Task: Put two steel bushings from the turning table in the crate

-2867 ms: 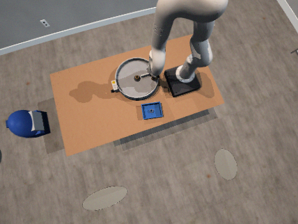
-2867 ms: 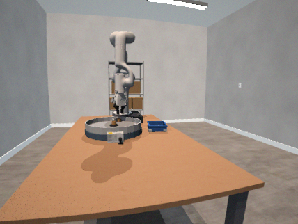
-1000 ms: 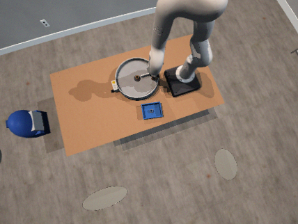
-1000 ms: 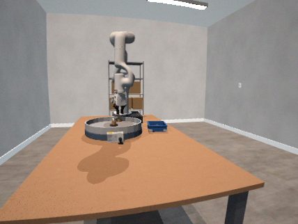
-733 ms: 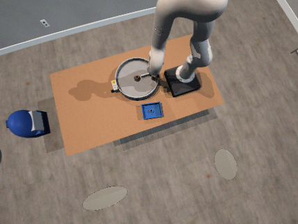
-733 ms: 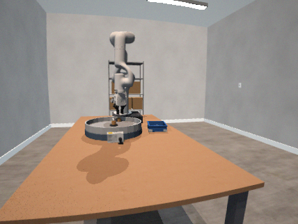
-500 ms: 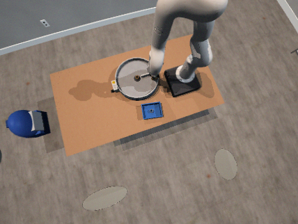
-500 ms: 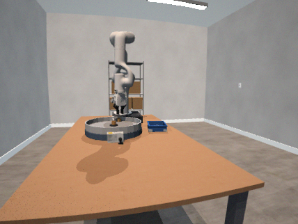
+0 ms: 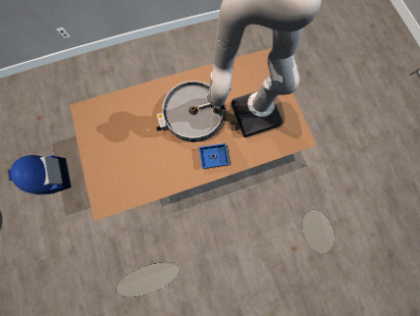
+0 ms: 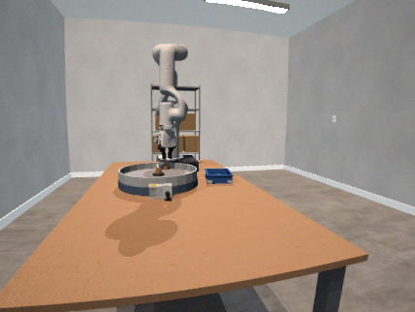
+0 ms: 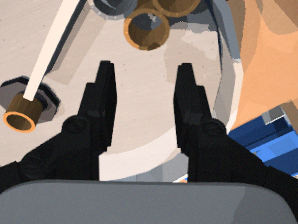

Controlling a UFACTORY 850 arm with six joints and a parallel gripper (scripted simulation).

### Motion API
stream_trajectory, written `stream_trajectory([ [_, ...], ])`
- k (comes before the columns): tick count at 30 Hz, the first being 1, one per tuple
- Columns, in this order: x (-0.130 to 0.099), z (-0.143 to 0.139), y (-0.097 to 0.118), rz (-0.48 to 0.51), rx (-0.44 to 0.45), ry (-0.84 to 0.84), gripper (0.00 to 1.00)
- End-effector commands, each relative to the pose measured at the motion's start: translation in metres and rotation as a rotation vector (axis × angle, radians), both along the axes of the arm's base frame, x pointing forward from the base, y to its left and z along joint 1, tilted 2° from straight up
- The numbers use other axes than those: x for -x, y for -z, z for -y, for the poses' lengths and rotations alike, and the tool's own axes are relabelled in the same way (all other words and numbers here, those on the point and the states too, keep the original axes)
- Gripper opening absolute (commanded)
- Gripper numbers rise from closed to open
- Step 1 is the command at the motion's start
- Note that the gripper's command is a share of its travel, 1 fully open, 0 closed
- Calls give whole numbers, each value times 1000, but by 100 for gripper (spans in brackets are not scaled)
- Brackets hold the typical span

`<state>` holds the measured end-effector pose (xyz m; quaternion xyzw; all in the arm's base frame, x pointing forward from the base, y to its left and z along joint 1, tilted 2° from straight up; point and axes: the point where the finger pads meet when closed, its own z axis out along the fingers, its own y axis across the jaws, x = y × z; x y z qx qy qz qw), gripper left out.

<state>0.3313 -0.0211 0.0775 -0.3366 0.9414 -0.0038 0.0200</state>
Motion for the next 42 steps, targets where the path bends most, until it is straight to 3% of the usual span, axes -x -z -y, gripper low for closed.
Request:
stream_trajectory([
  [1, -1, 0, 0, 1, 0, 0, 40],
  [13, -1, 0, 0, 1, 0, 0, 40],
  [14, -1, 0, 0, 1, 0, 0, 10],
  [20, 0, -3, 1, -26, -6, 15, 10],
  [27, 2, -10, 5, -112, -14, 60, 10],
  [31, 6, -16, 7, -220, -3, 118, 10],
  [42, 13, -17, 5, -490, 142, 279, 10],
])
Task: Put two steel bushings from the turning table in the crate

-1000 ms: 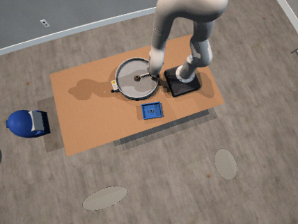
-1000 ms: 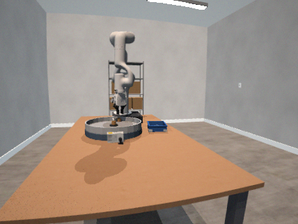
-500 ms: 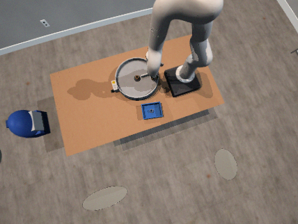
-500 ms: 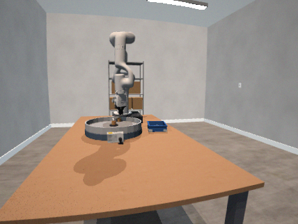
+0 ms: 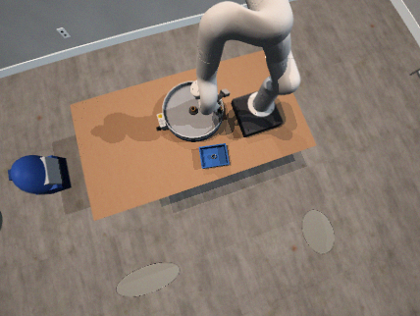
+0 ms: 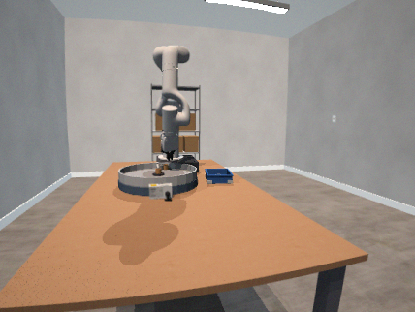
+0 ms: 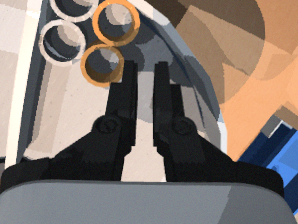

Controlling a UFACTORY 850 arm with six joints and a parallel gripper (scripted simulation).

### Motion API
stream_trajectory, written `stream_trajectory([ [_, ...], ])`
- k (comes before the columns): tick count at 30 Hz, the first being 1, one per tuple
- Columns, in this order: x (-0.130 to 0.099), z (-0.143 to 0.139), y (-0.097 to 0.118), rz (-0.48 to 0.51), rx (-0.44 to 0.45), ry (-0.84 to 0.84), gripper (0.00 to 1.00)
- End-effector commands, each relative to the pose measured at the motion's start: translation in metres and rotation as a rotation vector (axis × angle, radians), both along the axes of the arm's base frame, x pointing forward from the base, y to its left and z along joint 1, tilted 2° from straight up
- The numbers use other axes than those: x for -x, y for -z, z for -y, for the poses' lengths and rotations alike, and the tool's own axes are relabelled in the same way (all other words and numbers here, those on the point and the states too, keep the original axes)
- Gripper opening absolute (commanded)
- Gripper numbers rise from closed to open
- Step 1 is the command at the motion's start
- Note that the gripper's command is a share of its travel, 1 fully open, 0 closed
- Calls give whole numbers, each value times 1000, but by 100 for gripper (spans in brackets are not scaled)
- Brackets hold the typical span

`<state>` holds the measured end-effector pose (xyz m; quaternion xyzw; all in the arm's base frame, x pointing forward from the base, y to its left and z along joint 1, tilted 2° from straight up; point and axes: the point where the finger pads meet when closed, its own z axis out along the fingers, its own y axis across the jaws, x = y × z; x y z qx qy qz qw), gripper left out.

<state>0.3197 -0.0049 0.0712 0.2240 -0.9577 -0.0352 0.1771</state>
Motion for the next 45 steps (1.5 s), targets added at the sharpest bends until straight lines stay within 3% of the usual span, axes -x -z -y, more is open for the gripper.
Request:
stream_trajectory([
  [1, 1, 0, -1, -98, 85, 39, 10],
  [13, 0, 8, -10, -244, 252, 111, 10],
  [45, -1, 11, -10, -248, 258, 116, 10],
])
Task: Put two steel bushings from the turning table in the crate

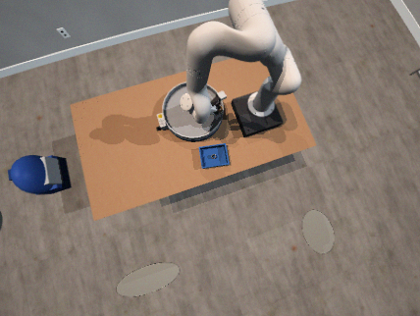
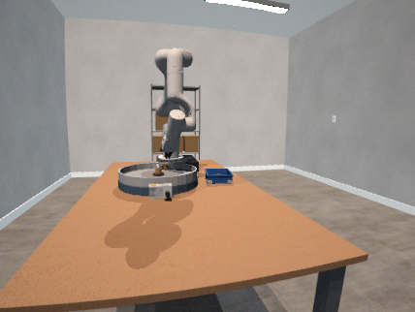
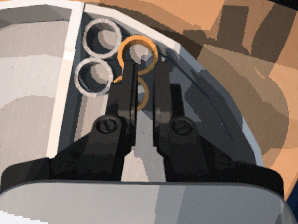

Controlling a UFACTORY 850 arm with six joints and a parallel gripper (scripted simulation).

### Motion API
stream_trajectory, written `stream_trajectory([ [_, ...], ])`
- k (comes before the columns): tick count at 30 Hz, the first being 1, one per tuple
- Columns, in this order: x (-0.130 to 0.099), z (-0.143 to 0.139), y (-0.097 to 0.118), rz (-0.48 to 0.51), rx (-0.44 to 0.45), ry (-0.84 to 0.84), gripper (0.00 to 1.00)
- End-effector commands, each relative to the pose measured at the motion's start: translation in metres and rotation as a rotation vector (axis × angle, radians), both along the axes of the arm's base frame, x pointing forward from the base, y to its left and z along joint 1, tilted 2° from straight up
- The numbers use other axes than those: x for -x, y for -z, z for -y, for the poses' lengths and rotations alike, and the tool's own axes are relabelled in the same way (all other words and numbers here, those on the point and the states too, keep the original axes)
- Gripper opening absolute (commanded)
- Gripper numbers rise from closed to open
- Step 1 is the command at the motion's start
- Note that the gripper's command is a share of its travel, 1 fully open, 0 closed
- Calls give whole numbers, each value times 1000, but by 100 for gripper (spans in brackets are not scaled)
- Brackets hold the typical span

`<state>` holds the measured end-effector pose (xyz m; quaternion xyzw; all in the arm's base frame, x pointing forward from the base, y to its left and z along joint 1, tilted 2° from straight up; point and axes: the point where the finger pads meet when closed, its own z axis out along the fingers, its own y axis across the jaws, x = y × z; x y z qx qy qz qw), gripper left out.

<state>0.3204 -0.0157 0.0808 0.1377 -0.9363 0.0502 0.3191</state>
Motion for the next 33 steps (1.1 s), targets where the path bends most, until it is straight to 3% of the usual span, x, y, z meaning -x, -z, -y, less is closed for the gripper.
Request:
stream_trajectory([
  [1, -1, 0, 0, 1, 0, 0, 10],
  [8, -1, 0, 5, 1, 0, 0, 10],
  [13, -2, 0, 23, 1, 0, 0, 10],
  [33, -2, 0, 32, 1, 0, 0, 10],
])
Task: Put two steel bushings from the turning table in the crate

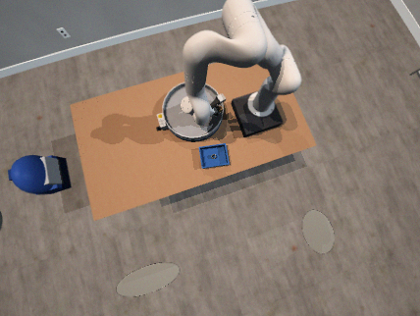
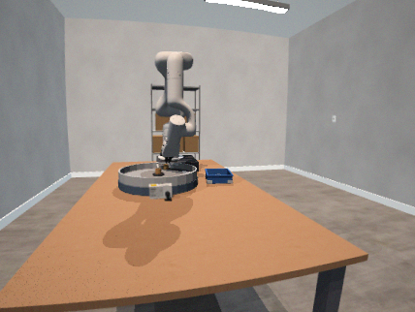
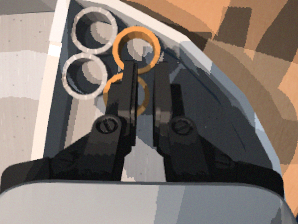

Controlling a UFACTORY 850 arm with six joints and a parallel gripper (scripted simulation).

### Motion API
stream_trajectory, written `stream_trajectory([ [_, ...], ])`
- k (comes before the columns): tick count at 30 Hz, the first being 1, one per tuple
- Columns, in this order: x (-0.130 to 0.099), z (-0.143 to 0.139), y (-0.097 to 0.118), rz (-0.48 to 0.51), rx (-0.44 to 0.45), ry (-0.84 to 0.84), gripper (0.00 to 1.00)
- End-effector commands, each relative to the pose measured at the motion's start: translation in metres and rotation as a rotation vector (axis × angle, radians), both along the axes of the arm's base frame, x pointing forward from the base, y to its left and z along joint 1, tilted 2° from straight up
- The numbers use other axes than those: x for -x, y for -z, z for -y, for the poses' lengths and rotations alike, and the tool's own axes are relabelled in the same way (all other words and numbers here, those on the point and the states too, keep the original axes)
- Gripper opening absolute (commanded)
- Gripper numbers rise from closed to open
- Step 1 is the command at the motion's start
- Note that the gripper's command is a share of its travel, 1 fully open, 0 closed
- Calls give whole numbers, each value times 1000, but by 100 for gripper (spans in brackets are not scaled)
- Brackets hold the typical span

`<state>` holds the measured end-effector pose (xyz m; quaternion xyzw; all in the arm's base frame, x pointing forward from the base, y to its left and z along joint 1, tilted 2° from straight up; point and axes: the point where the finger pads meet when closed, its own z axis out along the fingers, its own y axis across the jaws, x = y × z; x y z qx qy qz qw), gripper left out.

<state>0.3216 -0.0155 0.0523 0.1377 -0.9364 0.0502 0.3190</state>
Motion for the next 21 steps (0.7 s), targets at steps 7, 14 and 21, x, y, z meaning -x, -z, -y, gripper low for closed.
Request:
stream_trajectory([
  [7, -1, 0, 6, 1, 0, 0, 10],
  [14, -1, 0, 6, 1, 0, 0, 10],
  [21, -1, 0, 13, 1, 0, 0, 10],
])
